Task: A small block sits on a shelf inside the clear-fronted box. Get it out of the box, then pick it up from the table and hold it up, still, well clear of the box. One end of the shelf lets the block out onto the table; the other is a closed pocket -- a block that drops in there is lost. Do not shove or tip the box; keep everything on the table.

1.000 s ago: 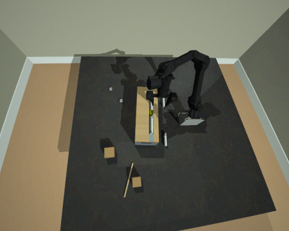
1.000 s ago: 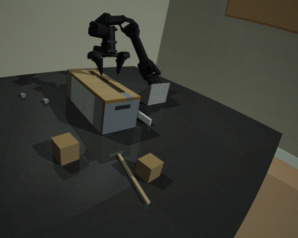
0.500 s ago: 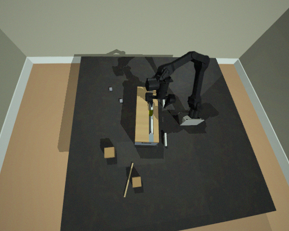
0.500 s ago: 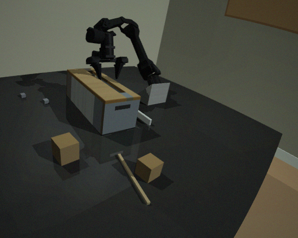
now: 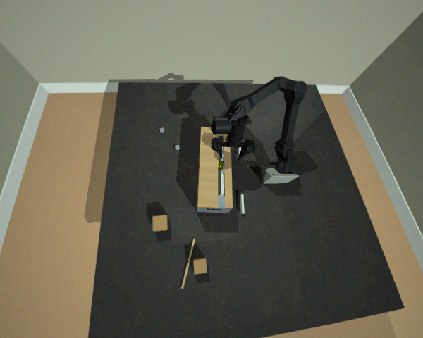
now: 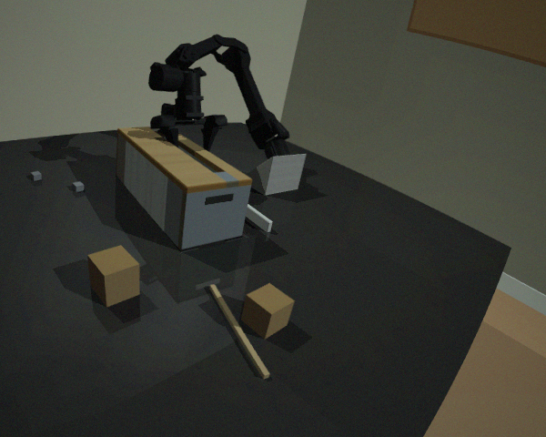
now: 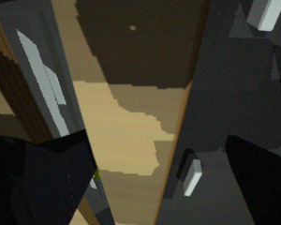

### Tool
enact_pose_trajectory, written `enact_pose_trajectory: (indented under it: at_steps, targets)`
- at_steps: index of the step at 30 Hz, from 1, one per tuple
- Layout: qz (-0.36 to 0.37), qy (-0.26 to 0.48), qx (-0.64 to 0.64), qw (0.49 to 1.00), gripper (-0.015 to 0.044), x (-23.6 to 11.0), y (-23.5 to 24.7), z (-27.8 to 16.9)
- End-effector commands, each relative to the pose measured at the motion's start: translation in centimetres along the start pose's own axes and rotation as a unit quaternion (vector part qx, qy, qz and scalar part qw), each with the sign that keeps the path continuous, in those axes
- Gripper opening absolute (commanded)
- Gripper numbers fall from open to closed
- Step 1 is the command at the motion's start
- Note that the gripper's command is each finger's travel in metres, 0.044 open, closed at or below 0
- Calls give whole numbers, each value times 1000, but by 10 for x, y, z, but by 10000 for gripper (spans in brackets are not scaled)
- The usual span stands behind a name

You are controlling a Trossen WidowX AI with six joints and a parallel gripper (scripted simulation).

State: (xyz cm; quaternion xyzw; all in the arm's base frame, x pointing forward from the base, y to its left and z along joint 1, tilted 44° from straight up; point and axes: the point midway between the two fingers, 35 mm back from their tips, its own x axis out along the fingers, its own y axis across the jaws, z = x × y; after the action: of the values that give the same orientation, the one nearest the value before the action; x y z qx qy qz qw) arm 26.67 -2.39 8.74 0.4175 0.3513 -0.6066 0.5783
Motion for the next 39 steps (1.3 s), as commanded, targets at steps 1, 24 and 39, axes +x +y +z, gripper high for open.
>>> enact_pose_trajectory:
  at_steps: [1,24,39]
  targets:
    - [0,-3,-2,1000,400,6,-1,4]
    - [0,1,0,1000,400,18,0,-43]
    - [0,1,0,1000,400,24,-1,-60]
